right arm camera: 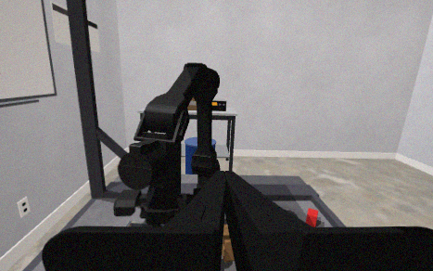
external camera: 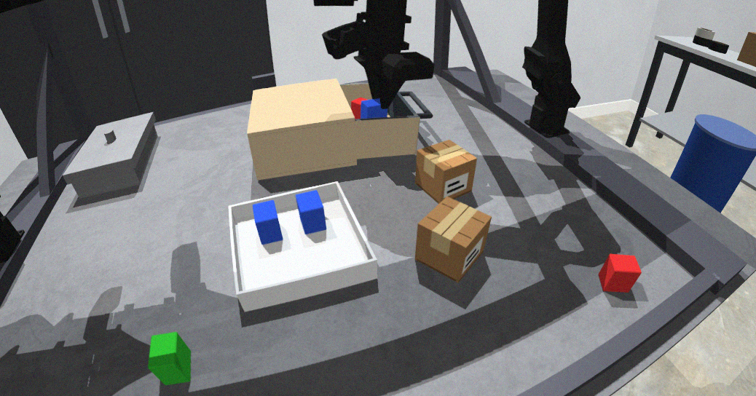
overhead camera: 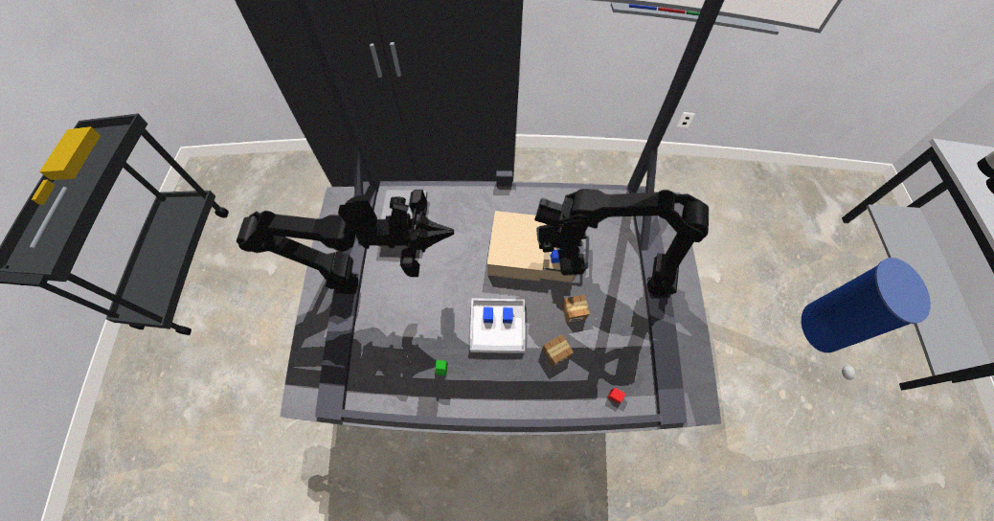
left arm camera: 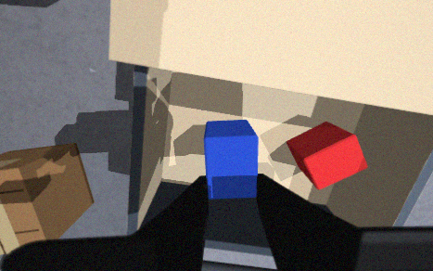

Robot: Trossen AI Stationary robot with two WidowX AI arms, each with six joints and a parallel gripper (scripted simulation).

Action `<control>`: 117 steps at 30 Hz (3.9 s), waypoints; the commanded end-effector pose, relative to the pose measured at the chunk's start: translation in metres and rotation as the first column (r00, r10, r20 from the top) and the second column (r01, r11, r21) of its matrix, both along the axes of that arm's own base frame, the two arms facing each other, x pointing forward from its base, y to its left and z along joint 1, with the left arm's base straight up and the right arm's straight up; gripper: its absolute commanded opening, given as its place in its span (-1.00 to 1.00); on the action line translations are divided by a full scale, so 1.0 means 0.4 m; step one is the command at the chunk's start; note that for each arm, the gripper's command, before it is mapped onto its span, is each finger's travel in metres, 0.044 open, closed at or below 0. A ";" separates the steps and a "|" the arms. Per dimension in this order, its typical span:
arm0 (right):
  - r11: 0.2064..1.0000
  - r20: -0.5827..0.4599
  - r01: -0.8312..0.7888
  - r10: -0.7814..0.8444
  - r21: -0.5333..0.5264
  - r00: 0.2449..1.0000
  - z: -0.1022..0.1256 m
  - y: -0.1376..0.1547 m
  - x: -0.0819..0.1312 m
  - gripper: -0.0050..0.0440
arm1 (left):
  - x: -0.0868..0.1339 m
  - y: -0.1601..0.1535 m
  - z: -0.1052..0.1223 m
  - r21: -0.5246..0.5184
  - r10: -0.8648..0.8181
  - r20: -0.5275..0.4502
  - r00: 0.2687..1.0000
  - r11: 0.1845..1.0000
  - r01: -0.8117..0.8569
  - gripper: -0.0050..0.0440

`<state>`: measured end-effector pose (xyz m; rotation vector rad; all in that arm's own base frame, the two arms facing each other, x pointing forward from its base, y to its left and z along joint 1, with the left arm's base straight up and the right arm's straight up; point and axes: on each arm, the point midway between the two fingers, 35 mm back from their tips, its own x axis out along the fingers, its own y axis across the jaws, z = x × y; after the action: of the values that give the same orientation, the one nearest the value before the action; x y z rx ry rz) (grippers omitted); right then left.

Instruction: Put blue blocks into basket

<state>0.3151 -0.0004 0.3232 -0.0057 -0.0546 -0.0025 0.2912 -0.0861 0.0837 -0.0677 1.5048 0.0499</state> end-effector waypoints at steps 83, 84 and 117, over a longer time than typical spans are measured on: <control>1.000 0.039 -0.003 0.003 -0.002 0.999 0.037 0.003 -0.010 -1.00 | 0.363 0.545 0.121 0.023 -0.099 -0.031 0.995 0.995 0.099 -1.00; 1.000 0.039 -0.003 0.003 -0.002 0.999 0.037 0.003 -0.010 -1.00 | 0.367 0.546 0.138 0.033 -0.100 -0.008 0.995 0.994 0.101 -1.00; 1.000 0.039 -0.003 0.003 -0.002 0.999 0.037 0.003 -0.010 -1.00 | 0.361 0.556 0.063 0.028 -0.098 -0.014 0.995 0.995 0.099 -1.00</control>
<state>0.3151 -0.0004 0.3232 -0.0057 -0.0546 -0.0025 0.4344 0.1334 0.0923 0.0175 1.5683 -0.0202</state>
